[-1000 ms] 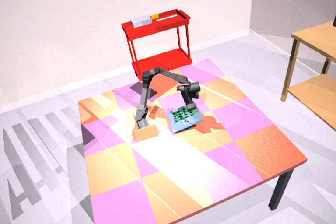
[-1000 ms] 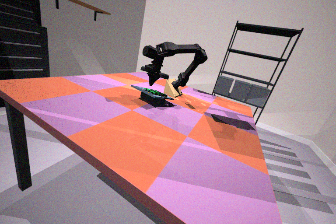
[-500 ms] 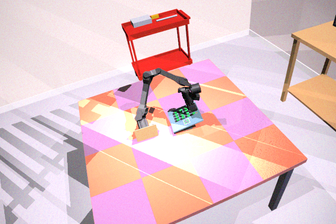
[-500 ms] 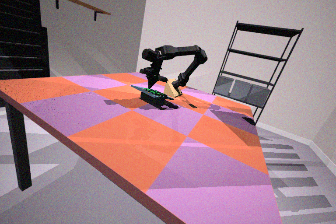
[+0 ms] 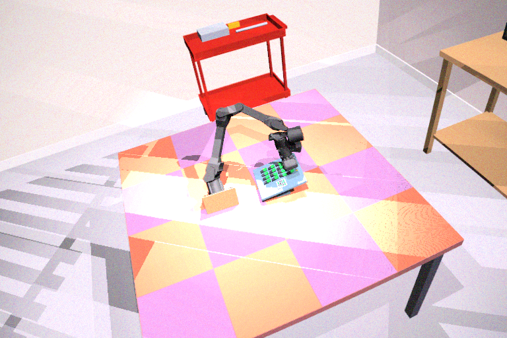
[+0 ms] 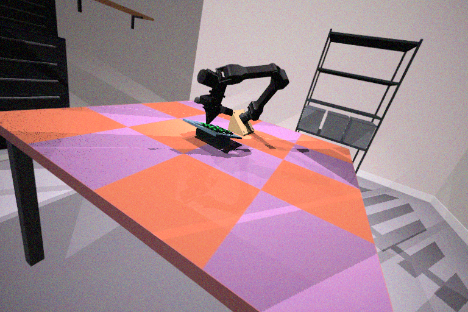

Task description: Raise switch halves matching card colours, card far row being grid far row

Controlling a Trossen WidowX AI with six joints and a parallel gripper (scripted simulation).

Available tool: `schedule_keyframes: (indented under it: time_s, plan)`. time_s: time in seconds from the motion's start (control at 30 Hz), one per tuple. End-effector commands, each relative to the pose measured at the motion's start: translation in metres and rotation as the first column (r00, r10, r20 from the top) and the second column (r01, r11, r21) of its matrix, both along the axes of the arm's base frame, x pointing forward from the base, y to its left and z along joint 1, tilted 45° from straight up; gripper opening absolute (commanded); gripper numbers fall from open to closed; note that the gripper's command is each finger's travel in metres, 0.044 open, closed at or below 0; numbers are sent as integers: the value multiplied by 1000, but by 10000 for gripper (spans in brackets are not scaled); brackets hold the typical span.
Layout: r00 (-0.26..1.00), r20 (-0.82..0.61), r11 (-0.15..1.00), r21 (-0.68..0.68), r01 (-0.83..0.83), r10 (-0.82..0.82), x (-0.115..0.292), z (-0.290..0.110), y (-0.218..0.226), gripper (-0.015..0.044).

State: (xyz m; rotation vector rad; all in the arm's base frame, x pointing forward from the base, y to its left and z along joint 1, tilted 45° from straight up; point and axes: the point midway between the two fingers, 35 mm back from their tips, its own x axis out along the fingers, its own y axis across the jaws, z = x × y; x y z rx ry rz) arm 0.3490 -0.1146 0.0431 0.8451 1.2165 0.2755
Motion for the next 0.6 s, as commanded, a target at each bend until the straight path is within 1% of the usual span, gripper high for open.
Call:
schedule_keyframes:
  time_s: [0.0,0.57]
  plan:
    - [1000,1,1000,4,3,-3,0,0,0,0]
    - [1000,1,1000,4,3,-3,1,-1,1,0]
